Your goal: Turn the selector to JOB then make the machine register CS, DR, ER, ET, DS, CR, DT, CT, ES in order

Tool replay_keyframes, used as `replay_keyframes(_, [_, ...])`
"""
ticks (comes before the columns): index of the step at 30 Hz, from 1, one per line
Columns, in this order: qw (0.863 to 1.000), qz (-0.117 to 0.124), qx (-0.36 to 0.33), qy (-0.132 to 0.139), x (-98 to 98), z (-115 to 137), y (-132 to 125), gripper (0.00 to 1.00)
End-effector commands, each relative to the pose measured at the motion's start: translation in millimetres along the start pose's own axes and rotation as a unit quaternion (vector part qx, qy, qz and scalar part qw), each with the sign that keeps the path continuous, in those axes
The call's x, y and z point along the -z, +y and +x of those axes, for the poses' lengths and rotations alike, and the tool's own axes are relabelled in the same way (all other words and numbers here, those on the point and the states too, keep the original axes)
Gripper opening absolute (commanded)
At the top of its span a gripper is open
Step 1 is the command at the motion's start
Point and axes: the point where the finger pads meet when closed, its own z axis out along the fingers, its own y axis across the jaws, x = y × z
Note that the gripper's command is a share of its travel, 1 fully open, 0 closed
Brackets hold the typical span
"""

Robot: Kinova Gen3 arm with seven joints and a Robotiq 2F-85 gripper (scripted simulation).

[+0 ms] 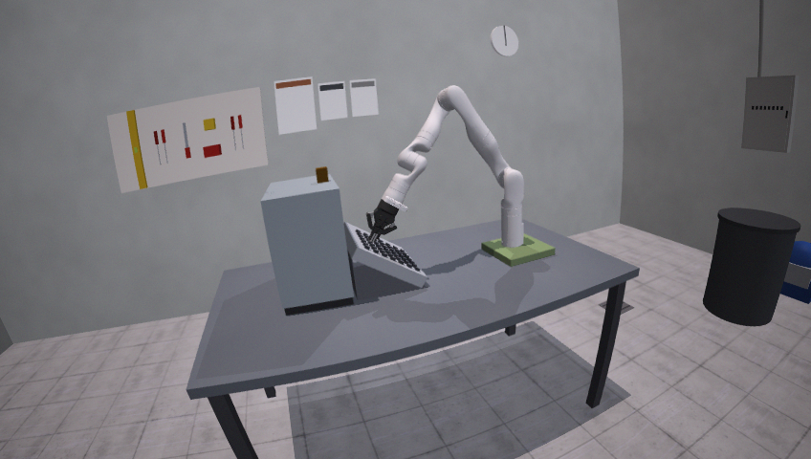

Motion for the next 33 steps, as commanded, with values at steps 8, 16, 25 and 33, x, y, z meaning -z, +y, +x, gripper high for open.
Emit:
replay_keyframes(8, [1.000, -0.001, 0.000, 0.000, 0.1, 0.1, 1.0, 0.10])
replay_keyframes(16, [1.000, -0.001, 0.000, 0.000, 4.7, 0.1, 1.0, 0.10])
replay_keyframes(25, [1.000, -0.001, 0.000, 0.000, 15.1, 0.1, 1.0, 0.10])
replay_keyframes(33, [1.000, -0.001, 0.000, 0.000, 27.4, 0.1, 1.0, 0.10])
